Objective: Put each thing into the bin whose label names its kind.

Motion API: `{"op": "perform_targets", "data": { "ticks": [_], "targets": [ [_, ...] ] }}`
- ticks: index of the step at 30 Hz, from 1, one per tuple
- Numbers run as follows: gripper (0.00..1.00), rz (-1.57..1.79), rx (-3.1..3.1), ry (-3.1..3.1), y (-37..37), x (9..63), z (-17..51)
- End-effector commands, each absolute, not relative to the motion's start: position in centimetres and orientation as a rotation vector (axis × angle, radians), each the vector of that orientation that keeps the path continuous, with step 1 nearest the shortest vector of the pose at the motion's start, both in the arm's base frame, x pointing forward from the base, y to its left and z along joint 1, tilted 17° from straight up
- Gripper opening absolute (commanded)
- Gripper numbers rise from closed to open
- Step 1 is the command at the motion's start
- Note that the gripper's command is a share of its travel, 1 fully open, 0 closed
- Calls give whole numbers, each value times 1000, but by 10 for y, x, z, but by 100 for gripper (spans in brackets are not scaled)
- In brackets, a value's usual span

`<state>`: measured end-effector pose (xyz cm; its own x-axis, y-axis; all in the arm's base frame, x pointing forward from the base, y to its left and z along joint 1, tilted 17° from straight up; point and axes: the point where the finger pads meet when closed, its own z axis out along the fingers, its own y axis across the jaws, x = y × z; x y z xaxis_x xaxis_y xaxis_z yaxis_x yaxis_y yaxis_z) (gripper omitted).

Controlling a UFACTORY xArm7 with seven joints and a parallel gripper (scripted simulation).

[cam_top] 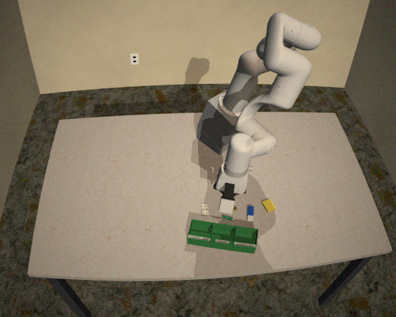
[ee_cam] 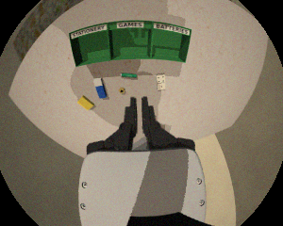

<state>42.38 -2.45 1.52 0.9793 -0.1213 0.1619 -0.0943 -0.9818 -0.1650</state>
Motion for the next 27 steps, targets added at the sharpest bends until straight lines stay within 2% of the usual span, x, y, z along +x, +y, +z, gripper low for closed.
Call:
{"op": "perform_targets", "data": {
  "ticks": [1,13,27],
  "targets": [
    [7,-287,-2906,145,-50,453,-14],
    [7,-288,-2906,145,-96,497,-61],
    [7,-287,-2906,145,-93,500,-74]
  ]
}}
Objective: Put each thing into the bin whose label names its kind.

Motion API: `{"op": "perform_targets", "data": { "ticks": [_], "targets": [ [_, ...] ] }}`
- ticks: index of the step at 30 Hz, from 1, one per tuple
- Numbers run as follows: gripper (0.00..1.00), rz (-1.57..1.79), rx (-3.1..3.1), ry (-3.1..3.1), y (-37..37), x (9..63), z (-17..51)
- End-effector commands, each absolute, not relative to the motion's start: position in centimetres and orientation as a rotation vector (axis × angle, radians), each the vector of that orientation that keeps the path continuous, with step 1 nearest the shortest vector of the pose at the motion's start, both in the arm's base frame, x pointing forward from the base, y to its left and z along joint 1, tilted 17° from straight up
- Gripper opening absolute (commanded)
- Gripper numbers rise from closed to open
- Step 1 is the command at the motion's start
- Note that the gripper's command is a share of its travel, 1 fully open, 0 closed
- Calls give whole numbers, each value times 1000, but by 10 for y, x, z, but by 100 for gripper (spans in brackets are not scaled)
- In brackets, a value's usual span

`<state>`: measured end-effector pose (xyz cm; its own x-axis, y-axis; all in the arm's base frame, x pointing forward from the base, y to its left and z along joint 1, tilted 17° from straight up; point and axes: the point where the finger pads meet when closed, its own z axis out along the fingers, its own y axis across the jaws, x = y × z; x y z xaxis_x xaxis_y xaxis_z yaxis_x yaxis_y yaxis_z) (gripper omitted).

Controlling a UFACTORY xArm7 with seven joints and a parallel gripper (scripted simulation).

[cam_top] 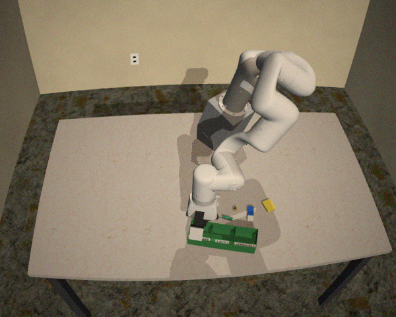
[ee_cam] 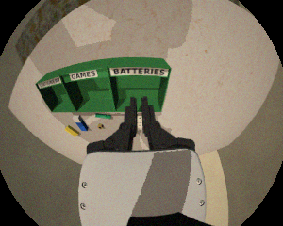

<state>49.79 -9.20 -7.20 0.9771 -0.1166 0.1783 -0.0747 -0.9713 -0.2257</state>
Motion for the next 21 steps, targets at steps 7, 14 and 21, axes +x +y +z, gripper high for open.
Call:
{"op": "perform_targets", "data": {
  "ticks": [7,14,21],
  "targets": [
    [7,-287,-2906,145,-90,504,-92],
    [7,-287,-2907,145,-86,508,-109],
    [7,-287,-2907,145,-84,509,-118]
  ]
}}
